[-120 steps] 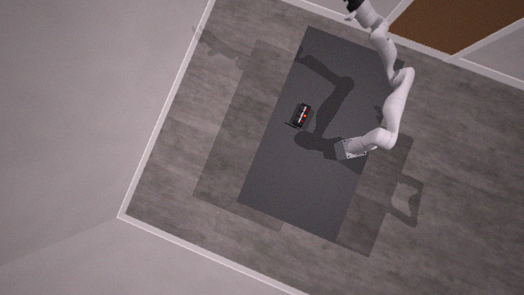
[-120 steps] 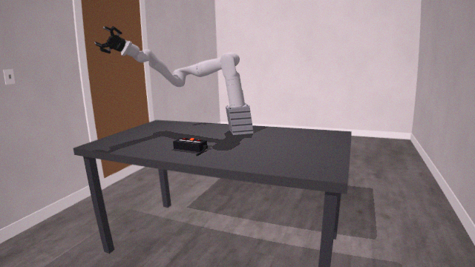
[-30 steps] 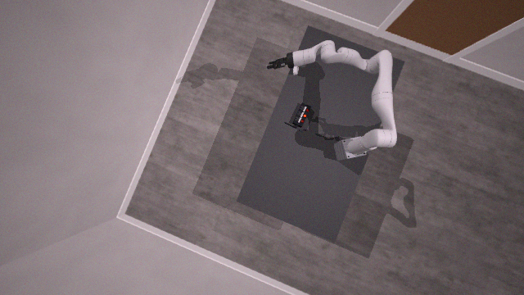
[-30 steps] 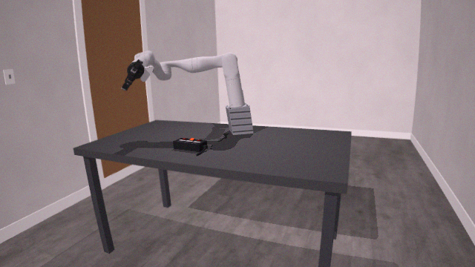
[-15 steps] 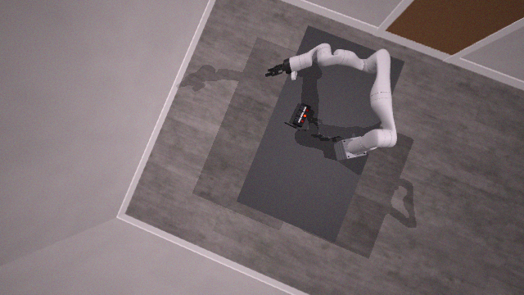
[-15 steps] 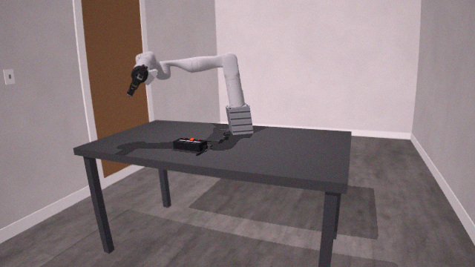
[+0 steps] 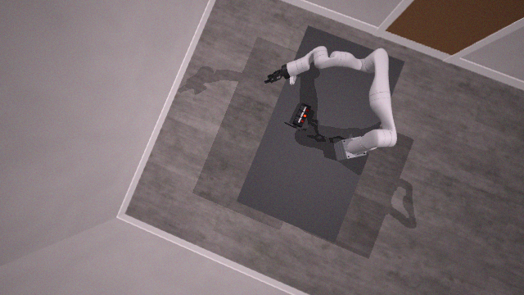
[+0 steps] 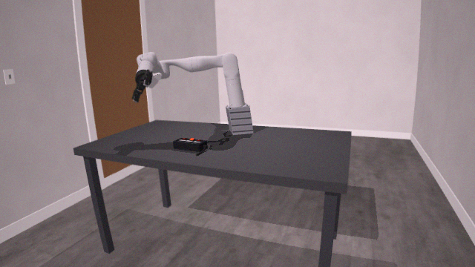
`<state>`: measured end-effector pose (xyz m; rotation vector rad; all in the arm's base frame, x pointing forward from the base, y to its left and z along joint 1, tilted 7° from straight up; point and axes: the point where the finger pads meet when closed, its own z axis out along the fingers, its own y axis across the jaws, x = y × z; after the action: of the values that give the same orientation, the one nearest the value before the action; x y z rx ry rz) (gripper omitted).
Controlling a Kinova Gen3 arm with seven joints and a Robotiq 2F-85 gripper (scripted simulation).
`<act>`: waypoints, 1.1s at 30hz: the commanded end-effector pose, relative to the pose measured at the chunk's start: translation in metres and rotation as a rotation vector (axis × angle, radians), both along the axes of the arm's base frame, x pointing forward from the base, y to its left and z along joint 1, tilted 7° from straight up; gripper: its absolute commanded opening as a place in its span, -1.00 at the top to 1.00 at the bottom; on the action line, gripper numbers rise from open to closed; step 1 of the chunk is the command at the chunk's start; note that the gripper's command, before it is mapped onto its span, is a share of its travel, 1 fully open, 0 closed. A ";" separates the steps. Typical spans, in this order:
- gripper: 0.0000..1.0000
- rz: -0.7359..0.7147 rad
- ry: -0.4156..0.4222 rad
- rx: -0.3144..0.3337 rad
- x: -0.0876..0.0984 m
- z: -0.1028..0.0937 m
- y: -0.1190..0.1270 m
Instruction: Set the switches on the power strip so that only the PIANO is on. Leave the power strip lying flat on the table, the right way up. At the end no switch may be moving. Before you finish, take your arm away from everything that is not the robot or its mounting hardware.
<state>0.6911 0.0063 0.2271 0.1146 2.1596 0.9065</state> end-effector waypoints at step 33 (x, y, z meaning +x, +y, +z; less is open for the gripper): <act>-1.00 0.090 0.137 -0.127 -0.026 -0.057 0.038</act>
<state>0.6662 0.0386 0.1703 0.0319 2.3545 0.8328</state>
